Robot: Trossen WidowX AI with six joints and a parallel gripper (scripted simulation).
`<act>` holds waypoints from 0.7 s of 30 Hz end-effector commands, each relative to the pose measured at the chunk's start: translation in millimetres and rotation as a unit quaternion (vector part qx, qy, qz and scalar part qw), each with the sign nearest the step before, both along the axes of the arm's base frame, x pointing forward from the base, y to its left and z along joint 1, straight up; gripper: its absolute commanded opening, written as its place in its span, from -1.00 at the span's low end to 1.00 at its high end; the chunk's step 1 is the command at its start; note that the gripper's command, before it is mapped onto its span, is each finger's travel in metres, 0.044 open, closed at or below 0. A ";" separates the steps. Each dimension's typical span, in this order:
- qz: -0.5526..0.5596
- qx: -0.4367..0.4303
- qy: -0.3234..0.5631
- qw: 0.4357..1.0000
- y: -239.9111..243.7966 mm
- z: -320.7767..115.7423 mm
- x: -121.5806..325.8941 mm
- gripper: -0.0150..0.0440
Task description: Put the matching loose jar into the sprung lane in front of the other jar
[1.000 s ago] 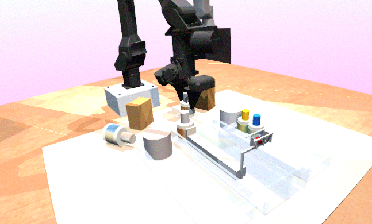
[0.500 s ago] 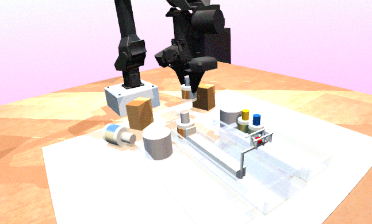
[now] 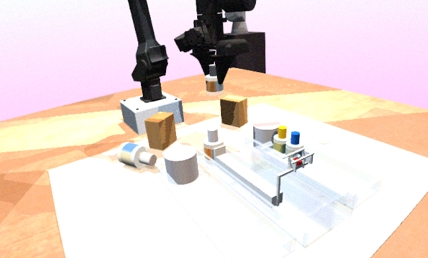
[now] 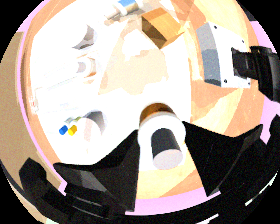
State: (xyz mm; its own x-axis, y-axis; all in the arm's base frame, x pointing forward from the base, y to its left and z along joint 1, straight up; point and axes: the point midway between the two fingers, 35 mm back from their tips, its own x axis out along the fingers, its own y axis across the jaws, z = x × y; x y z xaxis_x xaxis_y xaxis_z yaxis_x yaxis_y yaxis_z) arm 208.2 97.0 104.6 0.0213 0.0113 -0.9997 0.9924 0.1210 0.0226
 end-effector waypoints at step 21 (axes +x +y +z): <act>0.302 -0.008 -0.003 0.953 -31.8 -18.6 38.9 -0.49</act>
State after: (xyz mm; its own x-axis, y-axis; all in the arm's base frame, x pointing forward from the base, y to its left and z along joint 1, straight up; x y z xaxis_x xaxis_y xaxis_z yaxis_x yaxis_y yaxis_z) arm 242.0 69.9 89.2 0.0223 0.0075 -0.9997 0.7950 0.6062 0.0223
